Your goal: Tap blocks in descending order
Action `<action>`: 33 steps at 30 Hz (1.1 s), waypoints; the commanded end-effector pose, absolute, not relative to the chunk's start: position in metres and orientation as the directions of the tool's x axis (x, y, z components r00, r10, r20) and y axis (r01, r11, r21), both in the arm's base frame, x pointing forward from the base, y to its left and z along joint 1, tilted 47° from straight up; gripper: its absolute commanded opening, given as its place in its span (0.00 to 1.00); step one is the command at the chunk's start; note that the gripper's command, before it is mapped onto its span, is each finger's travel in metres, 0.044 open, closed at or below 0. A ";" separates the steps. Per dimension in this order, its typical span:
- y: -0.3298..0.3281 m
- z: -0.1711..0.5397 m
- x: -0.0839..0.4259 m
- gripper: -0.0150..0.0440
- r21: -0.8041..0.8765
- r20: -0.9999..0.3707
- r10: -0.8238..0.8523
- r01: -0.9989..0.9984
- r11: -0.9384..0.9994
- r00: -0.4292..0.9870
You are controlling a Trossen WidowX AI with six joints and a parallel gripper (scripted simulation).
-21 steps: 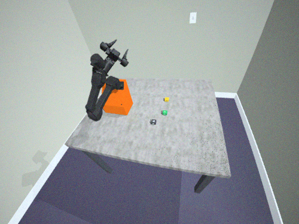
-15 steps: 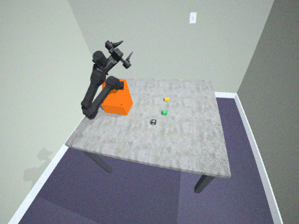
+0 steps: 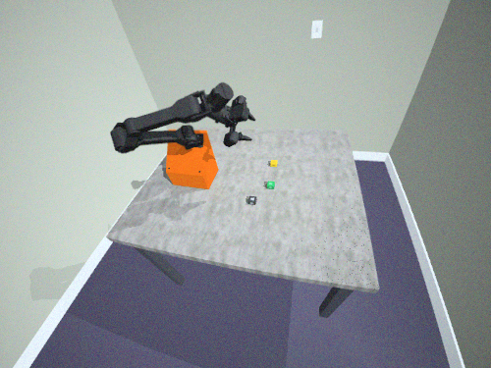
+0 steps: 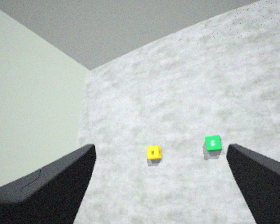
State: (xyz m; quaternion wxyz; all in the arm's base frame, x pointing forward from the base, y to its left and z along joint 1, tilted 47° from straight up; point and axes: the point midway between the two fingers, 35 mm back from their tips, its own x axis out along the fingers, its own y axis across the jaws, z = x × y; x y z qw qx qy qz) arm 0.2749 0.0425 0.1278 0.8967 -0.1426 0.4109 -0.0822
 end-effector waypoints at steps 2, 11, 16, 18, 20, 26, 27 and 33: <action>-0.036 0.103 0.290 0.93 -0.560 -0.732 -0.545 0.096 0.823 0.409; -0.144 0.068 0.275 0.93 -0.737 -0.676 -0.737 -0.001 0.676 -0.011; -0.144 0.068 0.275 0.93 -0.737 -0.676 -0.737 -0.001 0.676 -0.011; -0.144 0.068 0.275 0.93 -0.737 -0.676 -0.737 -0.001 0.676 -0.011; -0.144 0.068 0.275 0.93 -0.737 -0.676 -0.737 -0.001 0.676 -0.011; -0.144 0.068 0.275 0.93 -0.737 -0.676 -0.737 -0.001 0.676 -0.011; -0.144 0.068 0.275 0.93 -0.737 -0.676 -0.737 -0.001 0.676 -0.011; -0.140 0.065 0.281 0.93 -0.736 -0.677 -0.736 -0.001 0.677 -0.011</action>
